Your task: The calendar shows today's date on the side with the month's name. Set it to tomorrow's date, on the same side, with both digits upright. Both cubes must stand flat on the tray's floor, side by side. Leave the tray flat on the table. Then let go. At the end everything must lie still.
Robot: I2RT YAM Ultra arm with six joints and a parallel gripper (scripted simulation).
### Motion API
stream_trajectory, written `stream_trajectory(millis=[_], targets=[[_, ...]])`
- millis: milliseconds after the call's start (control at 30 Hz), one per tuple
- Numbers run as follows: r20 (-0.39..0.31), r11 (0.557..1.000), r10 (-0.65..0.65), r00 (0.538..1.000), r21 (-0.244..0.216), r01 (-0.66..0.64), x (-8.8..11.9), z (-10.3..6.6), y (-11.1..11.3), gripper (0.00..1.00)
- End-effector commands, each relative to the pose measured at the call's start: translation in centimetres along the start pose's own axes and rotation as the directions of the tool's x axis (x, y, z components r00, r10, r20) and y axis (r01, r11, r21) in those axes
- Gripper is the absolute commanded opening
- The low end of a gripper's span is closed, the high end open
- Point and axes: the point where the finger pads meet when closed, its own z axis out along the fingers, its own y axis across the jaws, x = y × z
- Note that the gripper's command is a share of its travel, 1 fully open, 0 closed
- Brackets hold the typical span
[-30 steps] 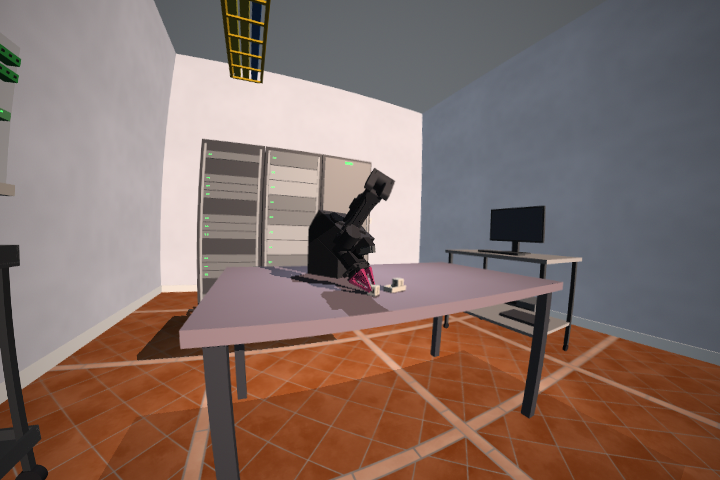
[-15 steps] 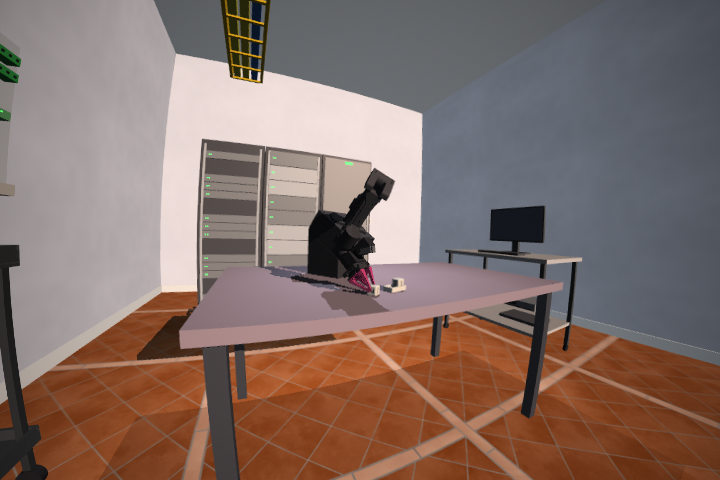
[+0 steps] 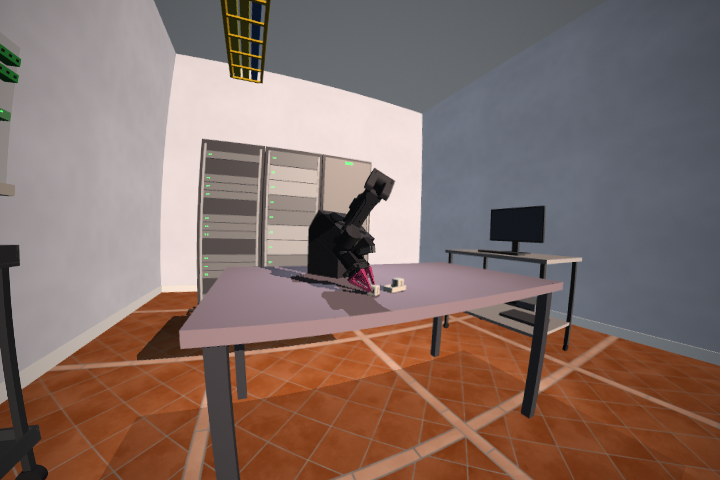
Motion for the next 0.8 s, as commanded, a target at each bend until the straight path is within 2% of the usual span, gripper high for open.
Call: stream_trajectory(millis=[0, 233, 267, 433, 567, 700, 767], targets=[[0.000, 1.000, 0.004, 1.000, 0.003, -0.004, 0.41, 0.22, -0.25, 0.27], [0.000, 1.000, 0.004, 1.000, 0.003, -0.004, 0.41, 0.22, -0.25, 0.27], [0.000, 1.000, 0.004, 1.000, 0.003, -0.004, 0.41, 0.22, -0.25, 0.31], [-0.001, 1.000, 0.005, 1.000, 0.003, -0.005, 0.43, 0.22, -0.24, 0.35], [-0.001, 1.000, 0.006, 1.000, 0.003, -0.006, 0.46, 0.22, -0.24, 0.43], [-0.001, 1.000, 0.006, 1.000, 0.003, -0.006, 0.46, 0.22, -0.24, 0.43], [-0.001, 1.000, 0.006, 1.000, 0.003, -0.006, 0.46, 0.22, -0.24, 0.47]])
